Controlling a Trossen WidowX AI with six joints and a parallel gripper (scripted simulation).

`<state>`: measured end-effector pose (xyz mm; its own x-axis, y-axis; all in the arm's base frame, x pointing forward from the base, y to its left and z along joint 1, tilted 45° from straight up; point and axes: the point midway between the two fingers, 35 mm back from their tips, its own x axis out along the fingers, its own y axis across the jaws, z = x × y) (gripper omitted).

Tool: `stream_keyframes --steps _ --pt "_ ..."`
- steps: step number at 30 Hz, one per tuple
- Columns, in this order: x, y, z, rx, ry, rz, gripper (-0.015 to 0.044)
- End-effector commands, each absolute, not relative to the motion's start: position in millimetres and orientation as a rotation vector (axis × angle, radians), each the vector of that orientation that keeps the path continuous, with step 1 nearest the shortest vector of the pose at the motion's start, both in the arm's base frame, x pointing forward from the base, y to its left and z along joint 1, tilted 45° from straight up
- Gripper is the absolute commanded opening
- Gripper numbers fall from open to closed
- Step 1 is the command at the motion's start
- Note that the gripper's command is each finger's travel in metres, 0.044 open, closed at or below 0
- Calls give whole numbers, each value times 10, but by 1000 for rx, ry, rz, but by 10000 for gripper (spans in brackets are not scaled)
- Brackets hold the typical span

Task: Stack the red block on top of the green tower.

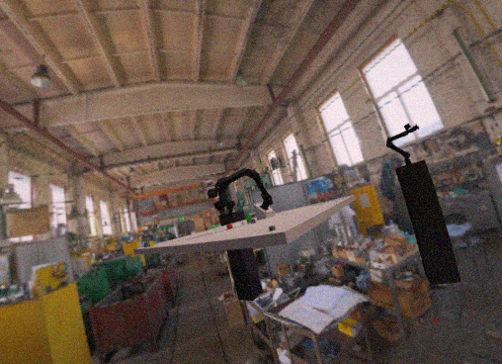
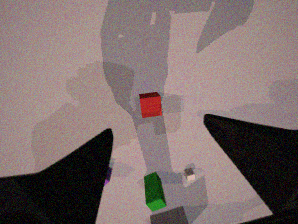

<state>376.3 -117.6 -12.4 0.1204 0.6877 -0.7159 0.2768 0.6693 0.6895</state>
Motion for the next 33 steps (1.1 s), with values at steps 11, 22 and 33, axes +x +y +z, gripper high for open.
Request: stream_keyframes --steps 11,22,33 --pt "3806 -881 -409 862 1471 366 440" --pt "3830 -762 -530 862 1471 367 440" --pt "3847 -635 -652 863 1471 368 440"
